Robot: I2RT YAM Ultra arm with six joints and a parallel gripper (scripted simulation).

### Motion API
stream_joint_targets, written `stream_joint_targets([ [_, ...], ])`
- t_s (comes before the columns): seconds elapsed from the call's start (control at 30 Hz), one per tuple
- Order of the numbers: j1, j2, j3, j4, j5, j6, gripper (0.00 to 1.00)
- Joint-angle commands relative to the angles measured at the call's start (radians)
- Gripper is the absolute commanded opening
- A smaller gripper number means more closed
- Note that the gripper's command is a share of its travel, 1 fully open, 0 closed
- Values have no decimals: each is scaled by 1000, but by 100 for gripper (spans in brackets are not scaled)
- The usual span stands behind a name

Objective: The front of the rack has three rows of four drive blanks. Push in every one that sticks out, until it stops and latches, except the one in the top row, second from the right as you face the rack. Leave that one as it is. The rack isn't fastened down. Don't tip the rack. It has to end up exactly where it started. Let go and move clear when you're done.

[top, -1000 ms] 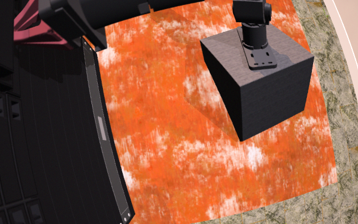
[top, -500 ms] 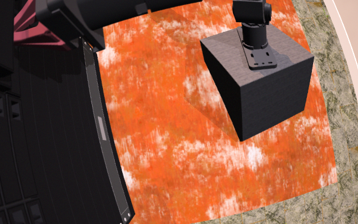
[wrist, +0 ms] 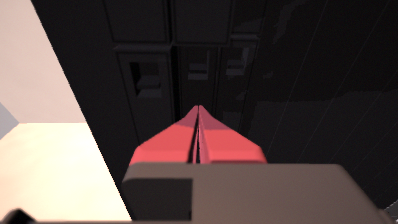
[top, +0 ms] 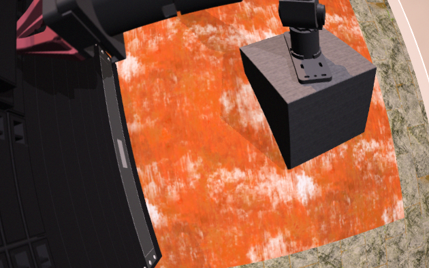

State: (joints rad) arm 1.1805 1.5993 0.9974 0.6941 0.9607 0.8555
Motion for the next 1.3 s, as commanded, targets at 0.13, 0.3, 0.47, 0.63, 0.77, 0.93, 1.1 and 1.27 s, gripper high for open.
stream_joint_targets([
  [0.13, -23, 25, 60, -9, -62, -1, 0],
  [0.3, -23, 25, 60, -8, -62, -1, 0],
  [0.47, -23, 25, 60, -8, -62, -1, 0],
  [0.63, -23, 25, 60, -8, -62, -1, 0],
  [0.77, -23, 25, 61, -8, -62, -1, 0],
  [0.93, -25, 28, 65, -17, -64, 0, 0],
  [1.1, -28, 31, 72, -13, -67, 0, 0],
  [1.27, -28, 32, 73, -11, -67, 0, 0],
])
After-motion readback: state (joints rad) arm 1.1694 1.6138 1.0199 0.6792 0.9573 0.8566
